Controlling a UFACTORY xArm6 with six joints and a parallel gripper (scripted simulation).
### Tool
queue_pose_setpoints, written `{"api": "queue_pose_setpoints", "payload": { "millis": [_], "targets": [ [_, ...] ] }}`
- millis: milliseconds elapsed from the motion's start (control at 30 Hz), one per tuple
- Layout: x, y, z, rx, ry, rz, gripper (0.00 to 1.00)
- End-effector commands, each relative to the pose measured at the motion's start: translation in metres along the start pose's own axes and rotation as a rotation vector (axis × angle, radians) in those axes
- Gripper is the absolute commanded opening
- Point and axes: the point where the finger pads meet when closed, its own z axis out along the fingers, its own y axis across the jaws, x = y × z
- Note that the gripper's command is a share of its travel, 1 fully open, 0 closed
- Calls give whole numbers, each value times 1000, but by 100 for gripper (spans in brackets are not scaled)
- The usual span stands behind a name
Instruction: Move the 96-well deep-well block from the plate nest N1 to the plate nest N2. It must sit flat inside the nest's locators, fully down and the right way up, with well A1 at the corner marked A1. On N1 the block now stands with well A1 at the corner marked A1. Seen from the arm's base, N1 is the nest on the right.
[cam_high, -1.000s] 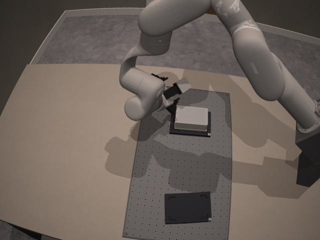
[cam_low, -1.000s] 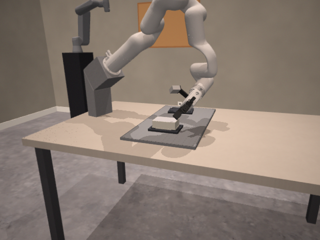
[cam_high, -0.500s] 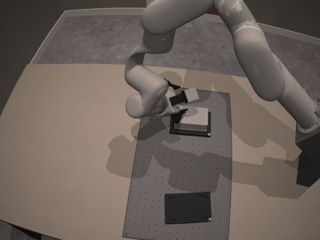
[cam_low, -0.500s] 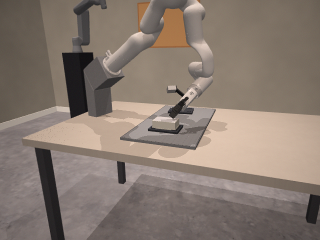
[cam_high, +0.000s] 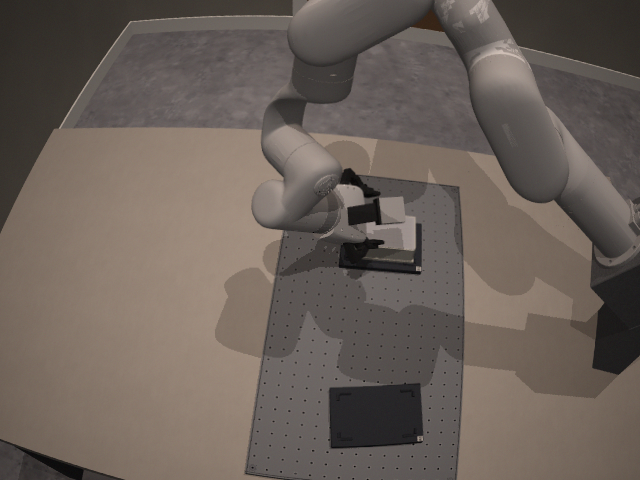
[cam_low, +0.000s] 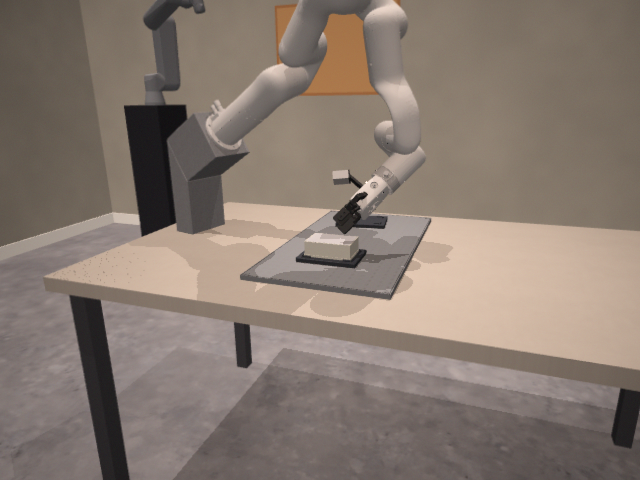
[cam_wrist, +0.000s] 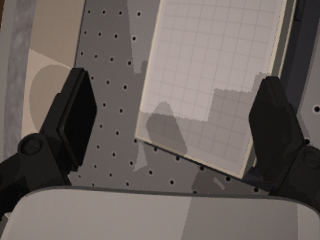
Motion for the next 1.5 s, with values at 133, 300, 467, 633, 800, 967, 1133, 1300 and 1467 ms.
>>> {"api": "queue_pose_setpoints", "payload": {
  "millis": [133,300,467,633,800,967,1133,1300,1467],
  "targets": [
    [12,24,-4,-122,39,102,100],
    [19,39,-8,-199,67,175,100],
    [23,53,-13,-274,96,252,100],
    [26,66,-19,-338,122,324,100],
    [28,81,-28,-435,164,440,100],
    [28,95,-39,-521,203,553,100],
    [27,99,-43,-565,225,617,100],
    [23,107,-53,-652,270,752,100],
    [19,110,-60,-723,310,873,100]
  ]
}}
